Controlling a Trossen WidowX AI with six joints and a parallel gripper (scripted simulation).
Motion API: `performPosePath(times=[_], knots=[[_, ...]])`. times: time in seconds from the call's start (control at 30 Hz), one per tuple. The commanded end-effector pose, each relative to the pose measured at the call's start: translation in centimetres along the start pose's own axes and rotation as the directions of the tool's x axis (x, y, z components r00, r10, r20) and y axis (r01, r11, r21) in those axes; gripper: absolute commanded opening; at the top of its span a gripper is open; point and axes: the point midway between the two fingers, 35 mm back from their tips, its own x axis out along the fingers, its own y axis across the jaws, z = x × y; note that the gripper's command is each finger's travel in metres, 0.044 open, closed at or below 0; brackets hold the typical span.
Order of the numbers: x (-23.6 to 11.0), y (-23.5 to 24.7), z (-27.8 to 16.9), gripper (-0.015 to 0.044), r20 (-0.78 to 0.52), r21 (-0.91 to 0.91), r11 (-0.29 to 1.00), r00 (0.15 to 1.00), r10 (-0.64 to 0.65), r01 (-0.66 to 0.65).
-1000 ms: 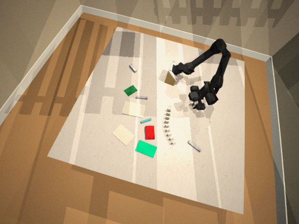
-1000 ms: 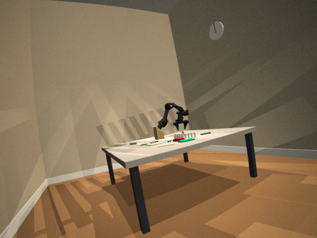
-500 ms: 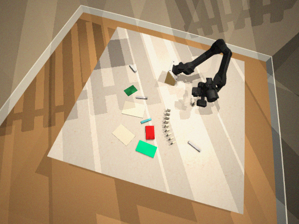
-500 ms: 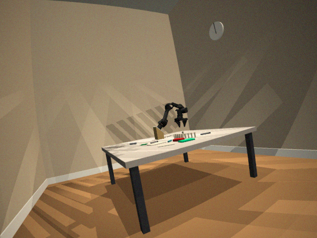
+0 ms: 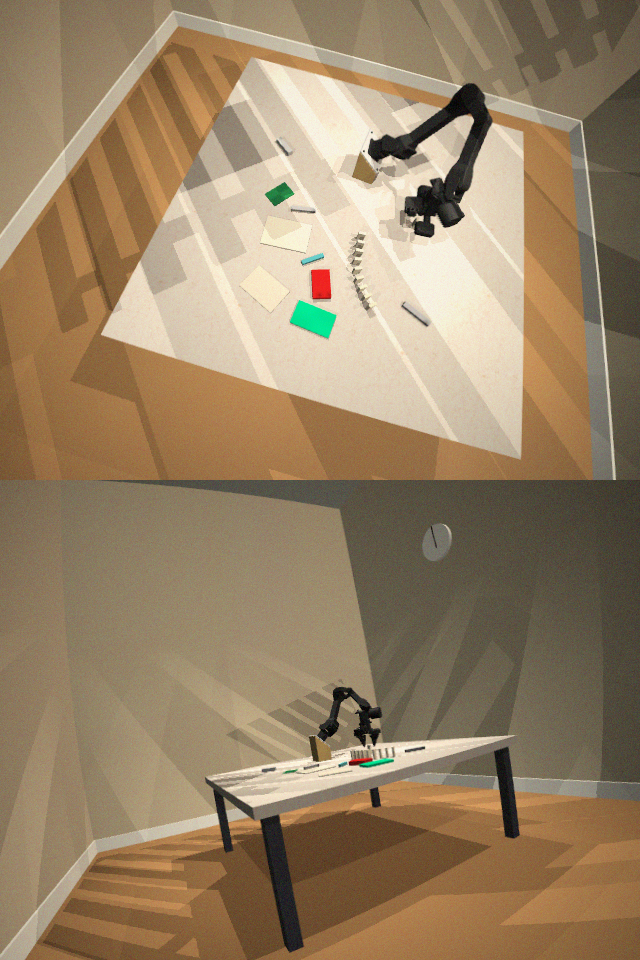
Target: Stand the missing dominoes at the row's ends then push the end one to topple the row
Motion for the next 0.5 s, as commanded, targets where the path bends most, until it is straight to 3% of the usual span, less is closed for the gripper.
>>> performPosePath(times=[0.0, 0.23, 0.47], knots=[[0.65, -0.01, 0.12, 0.044, 0.005, 0.008, 1.0, 1.0, 0.001, -0.001], [1.48, -0.03, 0.1, 0.044, 0.004, 0.008, 1.0, 1.0, 0.001, -0.001], [1.48, -0.03, 0.1, 0.0256, 0.004, 0.008, 1.0, 1.0, 0.001, -0.001]])
